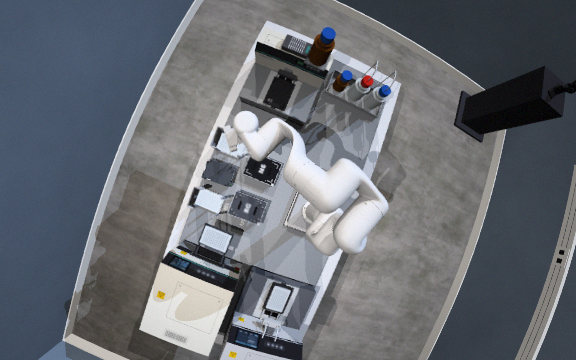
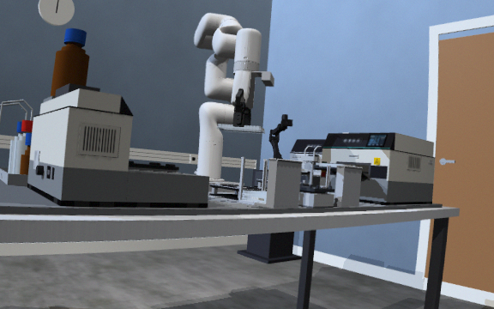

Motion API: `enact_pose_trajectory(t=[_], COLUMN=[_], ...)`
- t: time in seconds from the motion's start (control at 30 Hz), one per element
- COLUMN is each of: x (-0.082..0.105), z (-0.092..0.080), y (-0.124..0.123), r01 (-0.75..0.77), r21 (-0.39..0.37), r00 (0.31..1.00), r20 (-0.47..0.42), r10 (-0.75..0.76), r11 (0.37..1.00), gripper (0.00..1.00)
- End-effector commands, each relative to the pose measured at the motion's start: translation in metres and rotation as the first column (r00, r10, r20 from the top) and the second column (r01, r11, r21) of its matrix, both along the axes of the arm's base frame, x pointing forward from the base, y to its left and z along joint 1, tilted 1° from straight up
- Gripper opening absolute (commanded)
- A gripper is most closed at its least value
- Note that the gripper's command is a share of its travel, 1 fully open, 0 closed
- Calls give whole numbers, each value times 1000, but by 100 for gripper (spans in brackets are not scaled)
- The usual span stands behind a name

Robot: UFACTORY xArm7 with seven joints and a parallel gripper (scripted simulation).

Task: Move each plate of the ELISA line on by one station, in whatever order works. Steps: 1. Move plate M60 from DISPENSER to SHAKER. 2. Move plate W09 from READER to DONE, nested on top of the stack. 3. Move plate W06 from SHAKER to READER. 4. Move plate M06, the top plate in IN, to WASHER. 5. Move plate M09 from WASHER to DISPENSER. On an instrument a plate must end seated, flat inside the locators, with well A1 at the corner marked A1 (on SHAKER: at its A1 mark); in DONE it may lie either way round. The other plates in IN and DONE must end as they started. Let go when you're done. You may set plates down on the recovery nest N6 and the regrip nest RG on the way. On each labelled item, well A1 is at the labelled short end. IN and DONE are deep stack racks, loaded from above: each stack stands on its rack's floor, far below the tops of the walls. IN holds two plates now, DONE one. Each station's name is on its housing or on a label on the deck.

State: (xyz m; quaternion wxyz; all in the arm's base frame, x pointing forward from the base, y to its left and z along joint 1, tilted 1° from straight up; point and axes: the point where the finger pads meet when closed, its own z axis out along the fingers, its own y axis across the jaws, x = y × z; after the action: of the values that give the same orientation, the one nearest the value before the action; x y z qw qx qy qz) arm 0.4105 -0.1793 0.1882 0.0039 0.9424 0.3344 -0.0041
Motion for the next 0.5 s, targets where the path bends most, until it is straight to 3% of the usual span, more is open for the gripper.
enact_pose_trajectory(t=[0.0,0.47], x=[4,14], z=[2,1], y=[16,49], r01=[58,157], r21=[-4,-4], r00=[998,988], r20=[5,6], r10=[-58,-157], r11=[998,988], gripper=[0,0])
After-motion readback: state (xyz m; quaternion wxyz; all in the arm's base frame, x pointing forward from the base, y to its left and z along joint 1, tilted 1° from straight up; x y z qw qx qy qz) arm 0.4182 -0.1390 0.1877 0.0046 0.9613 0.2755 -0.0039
